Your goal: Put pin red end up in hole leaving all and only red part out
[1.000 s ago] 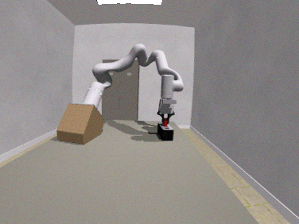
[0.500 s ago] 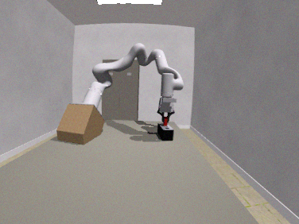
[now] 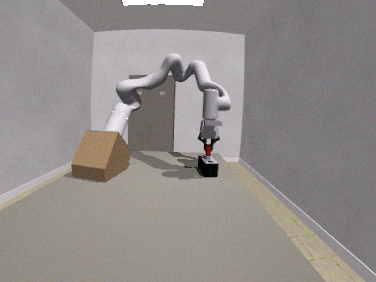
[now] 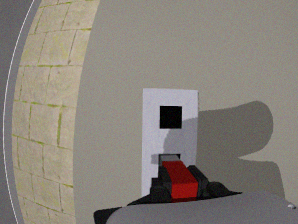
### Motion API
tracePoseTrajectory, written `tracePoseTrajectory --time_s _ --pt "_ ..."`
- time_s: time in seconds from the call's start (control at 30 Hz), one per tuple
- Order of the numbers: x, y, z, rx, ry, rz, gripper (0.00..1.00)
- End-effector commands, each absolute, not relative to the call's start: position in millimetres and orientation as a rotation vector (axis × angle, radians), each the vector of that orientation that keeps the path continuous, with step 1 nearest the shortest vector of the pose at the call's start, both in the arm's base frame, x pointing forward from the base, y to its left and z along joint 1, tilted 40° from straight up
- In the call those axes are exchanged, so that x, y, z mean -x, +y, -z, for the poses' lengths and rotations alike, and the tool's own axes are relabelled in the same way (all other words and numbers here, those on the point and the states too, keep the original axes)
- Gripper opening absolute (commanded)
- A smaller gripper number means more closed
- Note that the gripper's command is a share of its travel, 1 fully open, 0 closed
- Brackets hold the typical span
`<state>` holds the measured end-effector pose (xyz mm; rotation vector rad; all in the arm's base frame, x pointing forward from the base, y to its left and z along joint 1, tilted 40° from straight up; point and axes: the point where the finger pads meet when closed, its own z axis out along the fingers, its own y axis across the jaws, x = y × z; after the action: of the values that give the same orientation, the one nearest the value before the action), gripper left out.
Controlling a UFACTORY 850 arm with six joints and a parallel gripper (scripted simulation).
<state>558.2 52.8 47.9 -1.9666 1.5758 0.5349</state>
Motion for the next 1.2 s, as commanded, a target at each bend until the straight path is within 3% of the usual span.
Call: tracePoseTrajectory --time_s 0.0,0.73,0.77,1.17 --pt "-559 52 -49 1.966 1.576 -0.533 0.0" --pt "-558 43 -61 1.966 1.576 -0.533 0.0" --pt "-555 -3 -114 1.966 1.576 -0.533 0.0" --pt "-554 -22 -137 1.966 1.576 -0.533 0.0"
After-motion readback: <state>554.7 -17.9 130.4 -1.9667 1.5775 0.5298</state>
